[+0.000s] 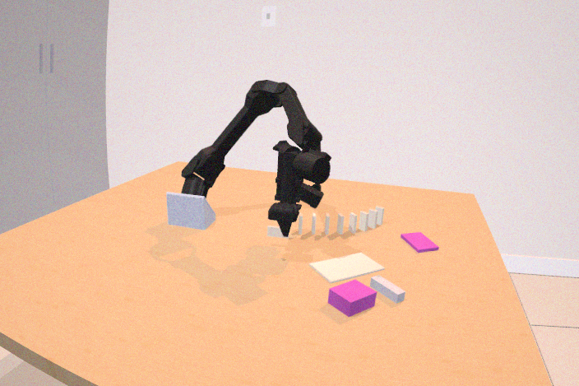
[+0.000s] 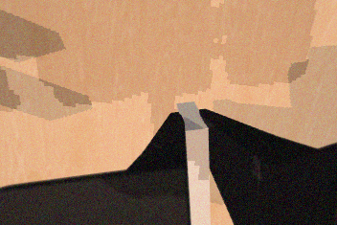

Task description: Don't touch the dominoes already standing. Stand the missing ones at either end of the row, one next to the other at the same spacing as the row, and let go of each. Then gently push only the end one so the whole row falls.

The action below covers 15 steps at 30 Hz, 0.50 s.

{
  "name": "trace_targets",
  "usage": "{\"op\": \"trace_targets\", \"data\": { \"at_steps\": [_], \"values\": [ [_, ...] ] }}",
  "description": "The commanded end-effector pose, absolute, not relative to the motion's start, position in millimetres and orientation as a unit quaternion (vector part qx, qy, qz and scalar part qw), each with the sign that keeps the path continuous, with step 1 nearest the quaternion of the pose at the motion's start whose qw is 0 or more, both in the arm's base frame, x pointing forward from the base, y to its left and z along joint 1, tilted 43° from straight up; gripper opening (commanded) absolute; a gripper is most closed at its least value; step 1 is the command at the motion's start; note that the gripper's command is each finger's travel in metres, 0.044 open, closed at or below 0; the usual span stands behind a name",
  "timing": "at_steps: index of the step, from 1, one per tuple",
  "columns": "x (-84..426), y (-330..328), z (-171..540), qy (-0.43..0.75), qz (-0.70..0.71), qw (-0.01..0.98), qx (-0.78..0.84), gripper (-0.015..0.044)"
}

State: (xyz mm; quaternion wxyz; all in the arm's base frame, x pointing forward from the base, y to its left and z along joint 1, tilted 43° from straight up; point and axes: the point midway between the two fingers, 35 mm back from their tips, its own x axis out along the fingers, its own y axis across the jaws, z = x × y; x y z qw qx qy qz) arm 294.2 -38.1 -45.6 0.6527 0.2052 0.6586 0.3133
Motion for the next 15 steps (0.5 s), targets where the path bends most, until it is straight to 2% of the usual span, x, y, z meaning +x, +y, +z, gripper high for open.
{"op": "trace_targets", "data": {
  "at_steps": [1,9,13,15],
  "values": [
    [300.0,-67.5,-12.2,0.653,0.310,0.662,0.200,0.0021],
    [304.6,-117.8,50.1,0.654,0.309,0.662,0.199,0.0021],
    [303.6,-120.8,50.0,0.657,0.301,0.660,0.206,0.0021],
    [294.7,-136.7,39.0,0.680,0.243,0.641,0.258,0.0021]
  ]
}}
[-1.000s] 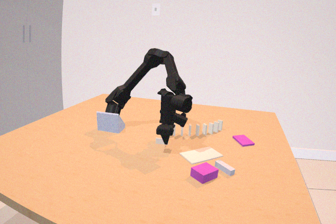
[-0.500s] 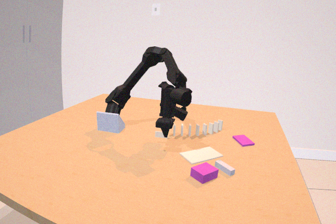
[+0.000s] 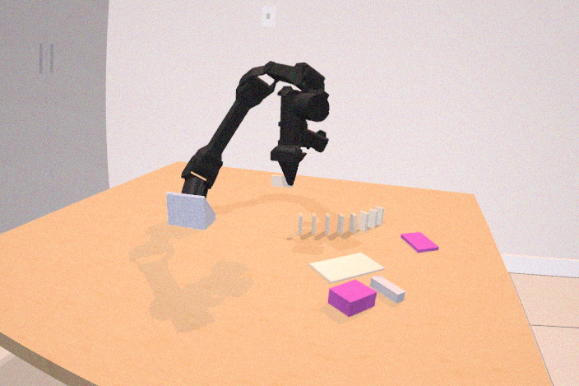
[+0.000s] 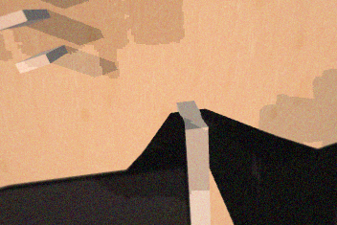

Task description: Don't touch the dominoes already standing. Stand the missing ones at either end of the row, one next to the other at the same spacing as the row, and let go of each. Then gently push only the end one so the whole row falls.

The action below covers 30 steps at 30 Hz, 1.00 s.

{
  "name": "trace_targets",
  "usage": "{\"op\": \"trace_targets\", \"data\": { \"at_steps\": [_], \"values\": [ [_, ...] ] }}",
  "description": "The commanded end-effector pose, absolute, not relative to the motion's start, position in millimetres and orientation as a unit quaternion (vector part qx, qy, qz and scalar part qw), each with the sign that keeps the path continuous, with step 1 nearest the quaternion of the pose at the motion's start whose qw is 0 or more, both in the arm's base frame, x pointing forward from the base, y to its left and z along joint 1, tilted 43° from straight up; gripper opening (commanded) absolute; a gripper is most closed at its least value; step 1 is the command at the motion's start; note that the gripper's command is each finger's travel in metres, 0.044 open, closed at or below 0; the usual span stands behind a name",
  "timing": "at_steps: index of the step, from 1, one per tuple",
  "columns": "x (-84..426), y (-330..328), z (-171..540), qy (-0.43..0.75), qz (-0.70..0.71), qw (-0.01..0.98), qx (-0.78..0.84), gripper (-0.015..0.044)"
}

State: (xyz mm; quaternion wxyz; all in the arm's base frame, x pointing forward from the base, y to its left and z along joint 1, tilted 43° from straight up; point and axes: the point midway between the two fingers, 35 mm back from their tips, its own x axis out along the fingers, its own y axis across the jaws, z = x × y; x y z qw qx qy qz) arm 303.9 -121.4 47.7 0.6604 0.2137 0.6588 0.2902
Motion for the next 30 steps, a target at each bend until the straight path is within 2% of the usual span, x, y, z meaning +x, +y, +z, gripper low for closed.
{"op": "trace_targets", "data": {
  "at_steps": [1,6,12,30],
  "values": [
    [287.0,-148.6,30.6,0.695,0.197,0.624,0.298,0.0021],
    [241.0,-199.6,-9.9,0.722,-0.032,0.501,0.476,0.0021],
    [201.4,-227.2,-37.5,0.699,-0.190,0.380,0.576,0.0021],
    [202.1,-223.7,-57.4,0.699,-0.229,0.412,0.538,0.0021]
  ]
}}
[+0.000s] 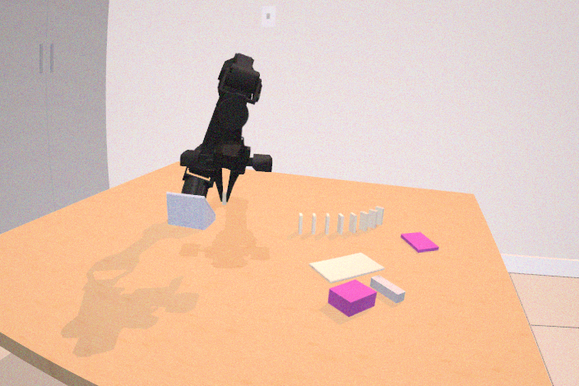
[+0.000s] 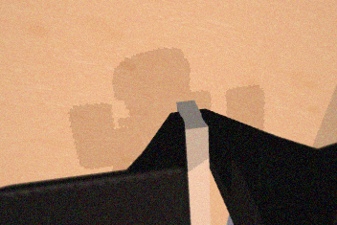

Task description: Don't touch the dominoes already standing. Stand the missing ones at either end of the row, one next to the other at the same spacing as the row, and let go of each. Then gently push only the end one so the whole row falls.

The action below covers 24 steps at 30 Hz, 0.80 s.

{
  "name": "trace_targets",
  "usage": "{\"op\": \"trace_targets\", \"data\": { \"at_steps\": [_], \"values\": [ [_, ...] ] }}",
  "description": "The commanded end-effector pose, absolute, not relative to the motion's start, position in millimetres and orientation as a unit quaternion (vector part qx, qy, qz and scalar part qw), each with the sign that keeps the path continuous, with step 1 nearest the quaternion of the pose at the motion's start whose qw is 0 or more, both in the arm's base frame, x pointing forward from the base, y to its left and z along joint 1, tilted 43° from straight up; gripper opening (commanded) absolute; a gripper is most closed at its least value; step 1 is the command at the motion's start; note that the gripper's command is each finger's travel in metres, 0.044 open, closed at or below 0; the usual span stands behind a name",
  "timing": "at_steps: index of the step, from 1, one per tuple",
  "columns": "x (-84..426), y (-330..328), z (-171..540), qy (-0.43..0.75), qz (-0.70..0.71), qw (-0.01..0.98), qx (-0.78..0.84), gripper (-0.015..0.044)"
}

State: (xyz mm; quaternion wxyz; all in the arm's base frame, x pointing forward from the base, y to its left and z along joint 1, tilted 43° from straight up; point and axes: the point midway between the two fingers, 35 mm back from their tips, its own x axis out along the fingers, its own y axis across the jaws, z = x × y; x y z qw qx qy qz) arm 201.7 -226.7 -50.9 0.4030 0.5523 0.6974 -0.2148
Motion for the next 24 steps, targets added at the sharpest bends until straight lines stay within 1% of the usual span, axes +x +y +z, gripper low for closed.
{"op": "trace_targets", "data": {
  "at_steps": [1,24],
  "values": [
    [202.3,-223.2,-59.9,0.698,-0.234,0.417,0.533,0.0021],
    [208.0,-216.1,-101.1,0.656,-0.345,0.522,0.422,0.0021]
  ]
}}
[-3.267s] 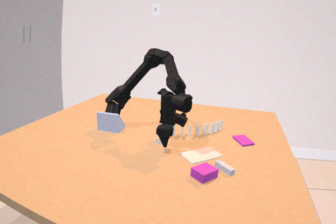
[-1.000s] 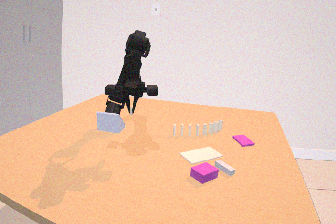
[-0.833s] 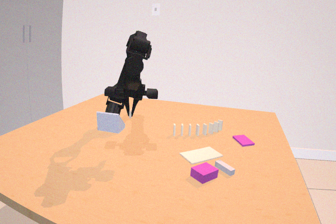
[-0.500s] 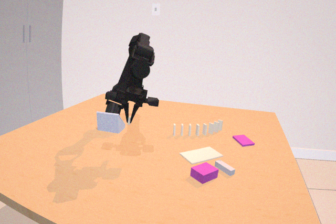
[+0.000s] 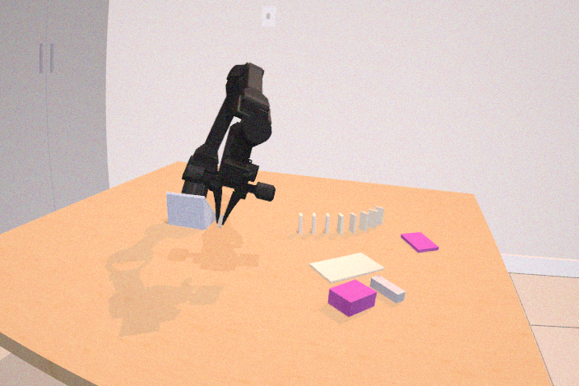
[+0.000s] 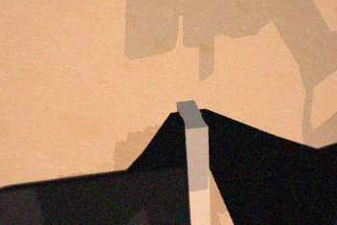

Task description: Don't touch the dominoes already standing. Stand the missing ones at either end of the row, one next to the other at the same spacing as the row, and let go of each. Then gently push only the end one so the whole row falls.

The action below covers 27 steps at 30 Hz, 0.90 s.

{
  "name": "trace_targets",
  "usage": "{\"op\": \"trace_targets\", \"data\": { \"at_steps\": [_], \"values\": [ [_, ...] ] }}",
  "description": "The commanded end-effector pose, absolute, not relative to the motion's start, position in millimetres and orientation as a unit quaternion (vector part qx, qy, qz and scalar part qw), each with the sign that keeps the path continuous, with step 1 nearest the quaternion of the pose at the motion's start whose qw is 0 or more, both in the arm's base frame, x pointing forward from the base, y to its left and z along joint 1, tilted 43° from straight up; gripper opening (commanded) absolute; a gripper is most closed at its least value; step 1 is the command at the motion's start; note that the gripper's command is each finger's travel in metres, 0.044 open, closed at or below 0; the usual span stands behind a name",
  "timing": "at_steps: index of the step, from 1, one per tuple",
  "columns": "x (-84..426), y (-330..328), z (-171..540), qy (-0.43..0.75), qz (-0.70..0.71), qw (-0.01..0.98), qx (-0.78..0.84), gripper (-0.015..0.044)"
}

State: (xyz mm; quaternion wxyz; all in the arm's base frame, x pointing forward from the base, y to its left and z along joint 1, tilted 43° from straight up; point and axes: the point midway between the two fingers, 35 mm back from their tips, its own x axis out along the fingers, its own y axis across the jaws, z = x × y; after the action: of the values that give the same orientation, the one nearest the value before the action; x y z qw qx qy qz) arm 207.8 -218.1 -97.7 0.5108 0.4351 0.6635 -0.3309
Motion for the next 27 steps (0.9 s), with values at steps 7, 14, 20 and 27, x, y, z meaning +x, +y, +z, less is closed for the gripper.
{"op": "trace_targets", "data": {
  "at_steps": [7,14,20,27],
  "values": [
    [209.9,-214.2,-107.6,0.630,-0.377,0.553,0.393,0.0021],
    [211.5,-212.2,-111.0,0.600,-0.407,0.584,0.366,0.0021],
    [212.4,-210.0,-111.4,0.569,-0.430,0.609,0.346,0.0021],
    [212.9,-207.0,-109.1,0.529,-0.456,0.638,0.325,0.0021]
  ]
}}
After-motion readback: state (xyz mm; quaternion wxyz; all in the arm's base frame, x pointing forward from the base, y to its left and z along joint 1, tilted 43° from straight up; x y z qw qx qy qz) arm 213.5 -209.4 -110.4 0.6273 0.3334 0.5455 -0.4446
